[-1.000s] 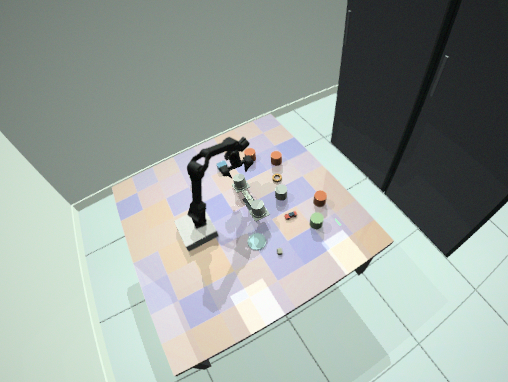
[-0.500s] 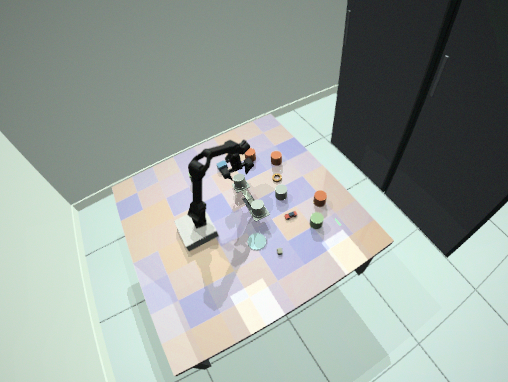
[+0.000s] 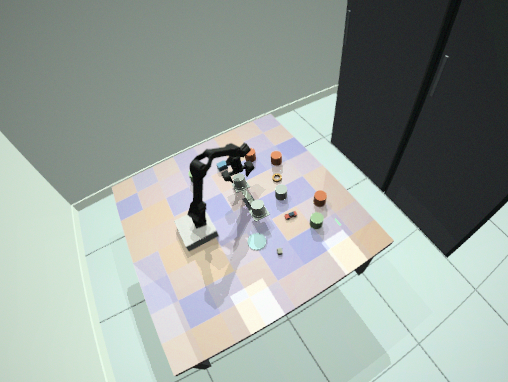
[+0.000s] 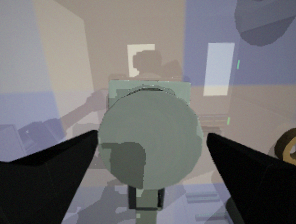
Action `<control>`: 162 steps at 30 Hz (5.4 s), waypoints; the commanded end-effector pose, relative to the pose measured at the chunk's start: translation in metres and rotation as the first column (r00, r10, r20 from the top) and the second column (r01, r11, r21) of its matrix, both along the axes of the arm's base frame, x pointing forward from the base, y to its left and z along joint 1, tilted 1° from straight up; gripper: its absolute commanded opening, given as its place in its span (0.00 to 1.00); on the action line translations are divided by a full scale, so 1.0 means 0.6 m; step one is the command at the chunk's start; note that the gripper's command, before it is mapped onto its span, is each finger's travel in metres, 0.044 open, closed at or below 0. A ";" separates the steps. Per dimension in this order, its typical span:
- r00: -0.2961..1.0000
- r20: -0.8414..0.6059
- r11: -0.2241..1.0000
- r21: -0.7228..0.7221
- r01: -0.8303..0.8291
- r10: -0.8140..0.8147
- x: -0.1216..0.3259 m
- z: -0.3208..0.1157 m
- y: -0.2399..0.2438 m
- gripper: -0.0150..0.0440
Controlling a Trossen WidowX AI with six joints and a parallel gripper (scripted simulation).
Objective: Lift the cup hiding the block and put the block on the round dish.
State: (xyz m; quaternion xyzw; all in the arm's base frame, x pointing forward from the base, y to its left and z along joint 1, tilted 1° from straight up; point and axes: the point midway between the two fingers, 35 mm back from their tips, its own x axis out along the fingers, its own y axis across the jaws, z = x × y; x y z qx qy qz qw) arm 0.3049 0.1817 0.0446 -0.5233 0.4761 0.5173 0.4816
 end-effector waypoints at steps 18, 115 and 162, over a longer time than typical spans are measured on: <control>1.000 -0.005 1.000 0.001 -0.004 0.004 -0.004 -0.044 -0.001 0.86; 1.000 -0.005 1.000 0.001 -0.004 0.004 0.002 0.140 0.003 0.25; 1.000 -0.010 1.000 -0.006 -0.001 0.001 -0.004 0.165 -0.002 0.25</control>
